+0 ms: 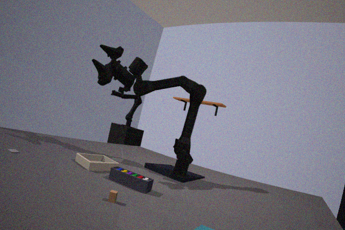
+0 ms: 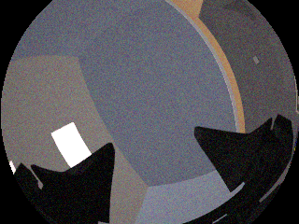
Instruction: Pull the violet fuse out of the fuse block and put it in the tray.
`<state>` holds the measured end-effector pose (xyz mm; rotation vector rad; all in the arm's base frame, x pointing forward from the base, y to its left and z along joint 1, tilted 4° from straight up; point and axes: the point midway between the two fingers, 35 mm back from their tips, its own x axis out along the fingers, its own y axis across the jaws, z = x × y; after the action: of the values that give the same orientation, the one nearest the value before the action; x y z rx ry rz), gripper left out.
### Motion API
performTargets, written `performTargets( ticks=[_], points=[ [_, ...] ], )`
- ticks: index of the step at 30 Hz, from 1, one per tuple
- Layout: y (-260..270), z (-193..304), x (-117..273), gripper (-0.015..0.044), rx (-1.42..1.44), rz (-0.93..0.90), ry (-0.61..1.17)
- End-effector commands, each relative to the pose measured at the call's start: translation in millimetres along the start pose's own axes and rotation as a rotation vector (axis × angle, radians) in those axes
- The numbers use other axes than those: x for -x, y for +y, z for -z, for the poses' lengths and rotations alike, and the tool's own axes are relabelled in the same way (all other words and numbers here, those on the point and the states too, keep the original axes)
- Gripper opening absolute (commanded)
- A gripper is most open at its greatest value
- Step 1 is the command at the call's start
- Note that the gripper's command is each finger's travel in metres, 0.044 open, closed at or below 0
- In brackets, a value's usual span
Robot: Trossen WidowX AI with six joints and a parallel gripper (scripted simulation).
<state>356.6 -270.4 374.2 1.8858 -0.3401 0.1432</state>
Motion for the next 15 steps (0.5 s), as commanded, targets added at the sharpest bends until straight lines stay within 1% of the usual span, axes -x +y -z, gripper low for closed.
performTargets(
  ticks=[1,3,7,12,13,15],
  points=[
    [-2.4,-0.2,-1.2,0.0374,0.006,0.007,-0.004],
    [-22.5,-1.3,-10.1,0.0321,0.060,0.070,-0.031],
    [-88.6,3.0,-27.7,0.0216,0.248,0.296,-0.068],
    [-171.0,22.2,-27.5,0.0085,0.514,0.614,0.001],
    [-183.4,26.3,-25.4,0.0072,0.557,0.665,0.023],
    [-207.0,35.1,-19.4,0.0072,0.644,0.765,0.079]
  ],
)
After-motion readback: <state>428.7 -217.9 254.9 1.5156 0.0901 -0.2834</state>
